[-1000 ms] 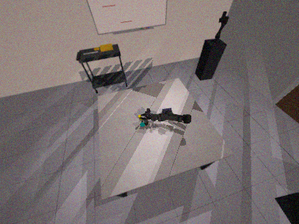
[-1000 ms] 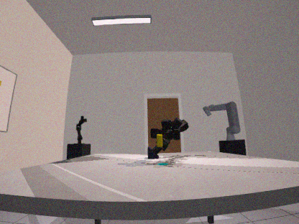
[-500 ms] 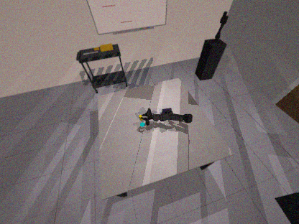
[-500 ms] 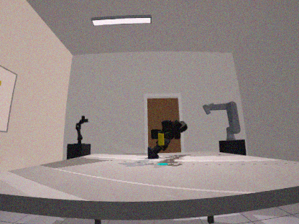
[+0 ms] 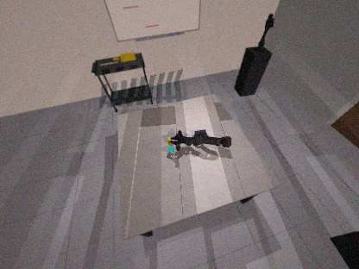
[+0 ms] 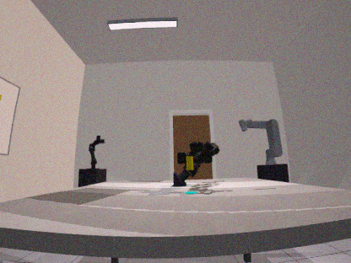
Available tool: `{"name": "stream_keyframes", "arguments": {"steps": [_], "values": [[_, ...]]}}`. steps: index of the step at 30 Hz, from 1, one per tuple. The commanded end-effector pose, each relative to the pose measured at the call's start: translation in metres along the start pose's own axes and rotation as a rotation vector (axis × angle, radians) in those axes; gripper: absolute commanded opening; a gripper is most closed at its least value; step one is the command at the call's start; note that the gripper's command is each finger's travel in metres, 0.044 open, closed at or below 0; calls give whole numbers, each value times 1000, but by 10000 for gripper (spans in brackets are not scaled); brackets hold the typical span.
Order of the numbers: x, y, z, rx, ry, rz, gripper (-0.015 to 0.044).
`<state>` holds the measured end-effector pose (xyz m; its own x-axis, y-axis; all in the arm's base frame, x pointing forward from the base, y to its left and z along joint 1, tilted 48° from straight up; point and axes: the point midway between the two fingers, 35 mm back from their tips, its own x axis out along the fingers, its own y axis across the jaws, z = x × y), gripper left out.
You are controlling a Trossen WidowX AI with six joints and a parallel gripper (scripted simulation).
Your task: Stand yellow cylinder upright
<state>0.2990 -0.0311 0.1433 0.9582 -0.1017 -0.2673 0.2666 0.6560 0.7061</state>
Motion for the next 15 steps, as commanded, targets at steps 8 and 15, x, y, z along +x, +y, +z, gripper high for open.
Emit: {"name": "stream_keyframes", "arguments": {"steps": [8,15], "values": [[2,0,-3,8,-6,-2,105],[9,1,-24,9,-4,-4,105]]}}
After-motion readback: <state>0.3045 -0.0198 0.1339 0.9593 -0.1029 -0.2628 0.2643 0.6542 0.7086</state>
